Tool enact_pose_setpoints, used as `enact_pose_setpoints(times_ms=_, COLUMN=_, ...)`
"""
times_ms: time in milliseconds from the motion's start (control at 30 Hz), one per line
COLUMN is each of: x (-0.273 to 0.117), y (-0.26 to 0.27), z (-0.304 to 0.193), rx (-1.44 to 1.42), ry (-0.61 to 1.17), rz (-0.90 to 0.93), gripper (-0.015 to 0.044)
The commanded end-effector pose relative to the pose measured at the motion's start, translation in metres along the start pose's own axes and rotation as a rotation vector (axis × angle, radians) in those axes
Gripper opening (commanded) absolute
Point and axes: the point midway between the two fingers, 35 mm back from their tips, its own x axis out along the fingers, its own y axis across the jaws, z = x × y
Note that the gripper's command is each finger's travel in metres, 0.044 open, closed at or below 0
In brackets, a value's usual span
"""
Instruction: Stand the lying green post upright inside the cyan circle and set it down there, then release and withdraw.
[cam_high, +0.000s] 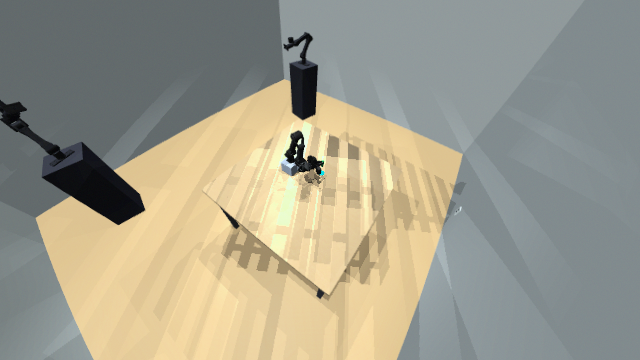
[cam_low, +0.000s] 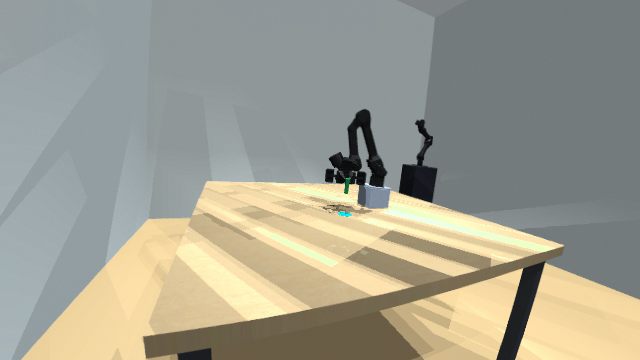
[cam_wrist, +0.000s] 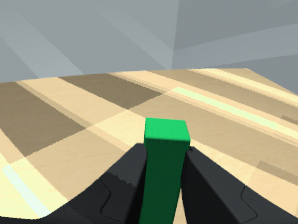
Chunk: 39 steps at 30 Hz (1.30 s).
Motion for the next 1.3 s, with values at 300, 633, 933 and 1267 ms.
enact_pose_setpoints(times_ms=300, x=0.003, y=-0.004, z=-0.023, rx=-0.004, ry=-0.002, rz=0.003, gripper=0.0023)
enact_pose_setpoints(times_ms=633, x=0.004, y=-0.002, z=-0.042, rx=-0.003, ry=-0.002, rz=0.003, gripper=0.0023)
enact_pose_setpoints(times_ms=933, x=0.005, y=0.001, z=-0.059, rx=-0.002, ry=-0.002, rz=0.003, gripper=0.0023)
enact_pose_setpoints(times_ms=1267, x=0.006, y=0.005, z=-0.073, rx=-0.002, ry=-0.001, rz=0.004, gripper=0.0023)
